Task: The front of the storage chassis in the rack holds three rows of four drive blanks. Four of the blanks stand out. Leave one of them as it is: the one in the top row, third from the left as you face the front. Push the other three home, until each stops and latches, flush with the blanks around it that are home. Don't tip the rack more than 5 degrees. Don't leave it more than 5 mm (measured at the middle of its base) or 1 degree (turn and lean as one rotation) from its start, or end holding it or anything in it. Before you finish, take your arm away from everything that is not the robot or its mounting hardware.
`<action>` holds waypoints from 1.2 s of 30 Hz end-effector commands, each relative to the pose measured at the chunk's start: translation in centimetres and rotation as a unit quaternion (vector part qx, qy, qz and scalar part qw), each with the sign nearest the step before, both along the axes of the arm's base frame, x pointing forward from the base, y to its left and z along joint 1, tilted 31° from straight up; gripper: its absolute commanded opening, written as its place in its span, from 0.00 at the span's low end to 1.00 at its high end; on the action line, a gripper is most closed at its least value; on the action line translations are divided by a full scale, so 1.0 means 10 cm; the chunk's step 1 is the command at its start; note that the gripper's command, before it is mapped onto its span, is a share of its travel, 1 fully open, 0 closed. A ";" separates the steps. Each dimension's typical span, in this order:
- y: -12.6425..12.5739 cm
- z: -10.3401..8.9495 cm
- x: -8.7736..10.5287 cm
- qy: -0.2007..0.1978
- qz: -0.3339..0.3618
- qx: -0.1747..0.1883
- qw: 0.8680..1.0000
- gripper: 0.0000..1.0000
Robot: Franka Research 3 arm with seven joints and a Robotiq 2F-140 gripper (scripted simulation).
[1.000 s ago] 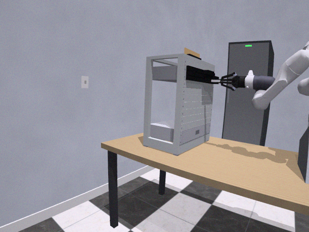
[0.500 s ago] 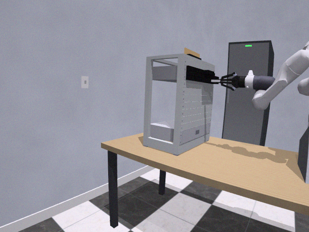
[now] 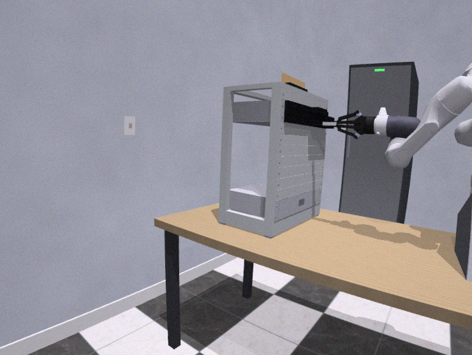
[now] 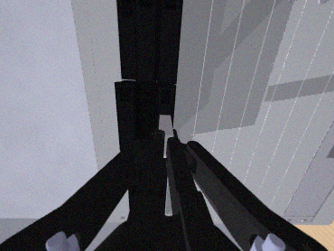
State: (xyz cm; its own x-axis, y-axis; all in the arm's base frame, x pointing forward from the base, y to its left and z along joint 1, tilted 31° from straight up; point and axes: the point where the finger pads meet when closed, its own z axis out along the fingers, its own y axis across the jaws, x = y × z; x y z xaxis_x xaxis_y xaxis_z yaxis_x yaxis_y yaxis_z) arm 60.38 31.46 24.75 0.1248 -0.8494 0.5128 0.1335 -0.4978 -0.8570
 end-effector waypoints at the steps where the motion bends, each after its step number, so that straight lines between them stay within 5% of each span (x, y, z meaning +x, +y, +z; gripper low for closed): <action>1: 0.01 0.00 0.00 -0.001 0.000 -0.002 1.000 0.00; 36: 0.03 0.00 0.20 -0.001 0.000 -0.002 1.000 0.00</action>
State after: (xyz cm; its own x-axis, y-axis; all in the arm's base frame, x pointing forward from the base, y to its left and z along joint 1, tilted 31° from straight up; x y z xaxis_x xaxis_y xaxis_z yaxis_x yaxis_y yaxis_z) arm 61.84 31.93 24.88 0.1272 -0.8510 0.5095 0.1383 -0.4934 -0.8587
